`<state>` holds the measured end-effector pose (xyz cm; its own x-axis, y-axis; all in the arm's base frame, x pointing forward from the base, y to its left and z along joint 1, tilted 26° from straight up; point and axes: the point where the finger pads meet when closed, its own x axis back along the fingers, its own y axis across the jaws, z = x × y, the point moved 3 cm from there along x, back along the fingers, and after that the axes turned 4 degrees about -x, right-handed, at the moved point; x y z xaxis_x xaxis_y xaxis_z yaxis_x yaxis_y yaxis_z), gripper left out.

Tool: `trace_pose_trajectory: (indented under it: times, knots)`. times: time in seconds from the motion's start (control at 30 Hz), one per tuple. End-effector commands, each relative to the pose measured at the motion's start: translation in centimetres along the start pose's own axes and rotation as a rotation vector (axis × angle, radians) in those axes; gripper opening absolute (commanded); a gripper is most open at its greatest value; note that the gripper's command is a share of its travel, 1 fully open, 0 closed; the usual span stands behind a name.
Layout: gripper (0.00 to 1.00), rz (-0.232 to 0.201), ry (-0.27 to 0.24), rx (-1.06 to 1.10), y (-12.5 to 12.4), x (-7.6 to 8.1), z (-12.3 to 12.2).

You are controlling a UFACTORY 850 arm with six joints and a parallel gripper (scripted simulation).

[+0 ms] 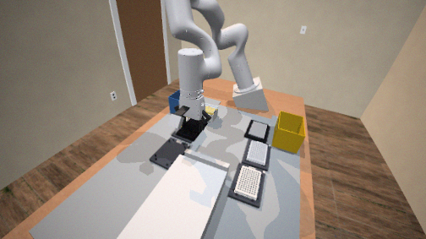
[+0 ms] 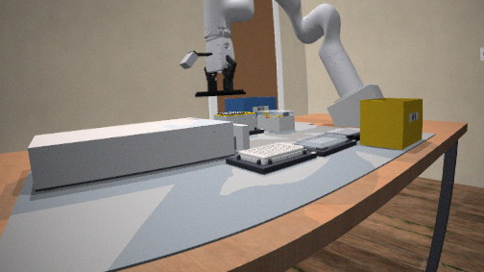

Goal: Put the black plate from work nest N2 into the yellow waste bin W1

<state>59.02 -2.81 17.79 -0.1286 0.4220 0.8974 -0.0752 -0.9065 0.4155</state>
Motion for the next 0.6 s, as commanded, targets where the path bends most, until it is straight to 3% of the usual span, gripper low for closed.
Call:
trace_pose_trajectory:
  times: [0.0, 0.57]
  knots:
    - [0.00, 0.000, 0.002, -0.001, -0.7, 0.1, -0.5]
    - [0.00, 0.000, 0.002, -0.001, -3.8, 0.1, -3.1]
